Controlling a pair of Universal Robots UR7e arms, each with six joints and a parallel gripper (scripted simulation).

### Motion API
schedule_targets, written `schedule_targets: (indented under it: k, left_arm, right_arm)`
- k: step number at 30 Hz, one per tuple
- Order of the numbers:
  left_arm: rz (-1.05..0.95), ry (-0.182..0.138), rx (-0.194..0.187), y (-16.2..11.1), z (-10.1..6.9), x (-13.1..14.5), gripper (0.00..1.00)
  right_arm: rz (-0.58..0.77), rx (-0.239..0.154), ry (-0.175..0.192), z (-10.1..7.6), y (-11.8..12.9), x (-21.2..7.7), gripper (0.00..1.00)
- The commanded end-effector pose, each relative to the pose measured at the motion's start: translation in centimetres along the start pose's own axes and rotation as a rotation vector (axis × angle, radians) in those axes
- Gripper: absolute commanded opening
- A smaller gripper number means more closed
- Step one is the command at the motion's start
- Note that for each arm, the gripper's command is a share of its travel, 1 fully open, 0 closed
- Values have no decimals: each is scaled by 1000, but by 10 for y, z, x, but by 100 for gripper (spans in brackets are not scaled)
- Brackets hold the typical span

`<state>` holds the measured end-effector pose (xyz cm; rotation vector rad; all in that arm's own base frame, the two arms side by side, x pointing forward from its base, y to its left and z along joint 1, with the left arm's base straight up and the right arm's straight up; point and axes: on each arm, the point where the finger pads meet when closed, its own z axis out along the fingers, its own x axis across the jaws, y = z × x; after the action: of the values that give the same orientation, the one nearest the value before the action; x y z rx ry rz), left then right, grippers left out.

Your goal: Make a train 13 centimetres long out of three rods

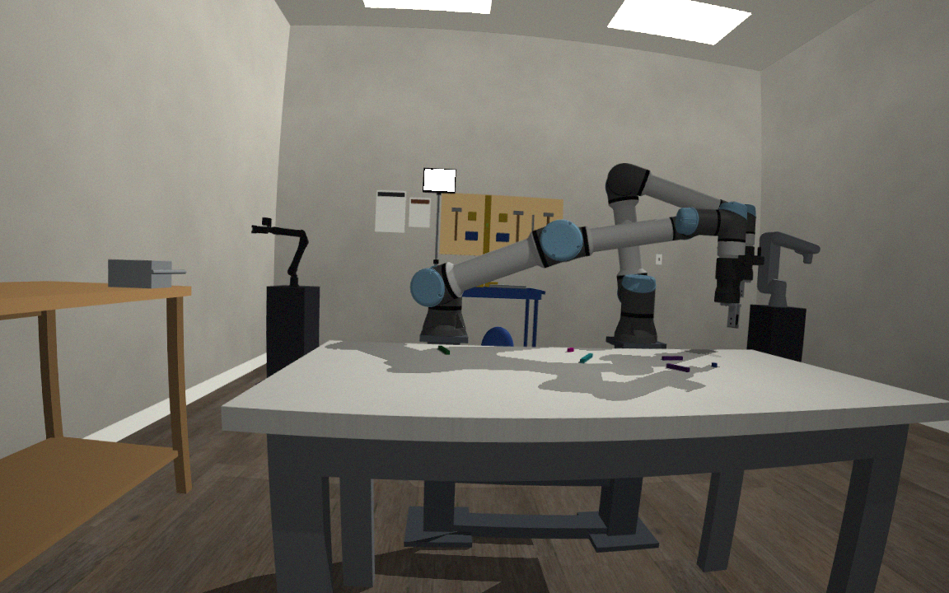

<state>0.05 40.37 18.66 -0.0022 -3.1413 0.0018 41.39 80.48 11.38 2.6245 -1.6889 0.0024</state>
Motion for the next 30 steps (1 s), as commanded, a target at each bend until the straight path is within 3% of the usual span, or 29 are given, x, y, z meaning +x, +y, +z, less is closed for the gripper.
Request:
schedule_targets:
  k: [1,23,30]
  left_arm:
    - [0,0,-1,0,0,0,100]
    - [0,0,-1,0,0,0,100]
    - [0,0,-1,0,0,0,100]
  right_arm:
    - [72,18,-15,-8,4,13,24]
    - [426,15,-18,-28,42,94,24]
    - [581,14,-19,-30,69,137,24]
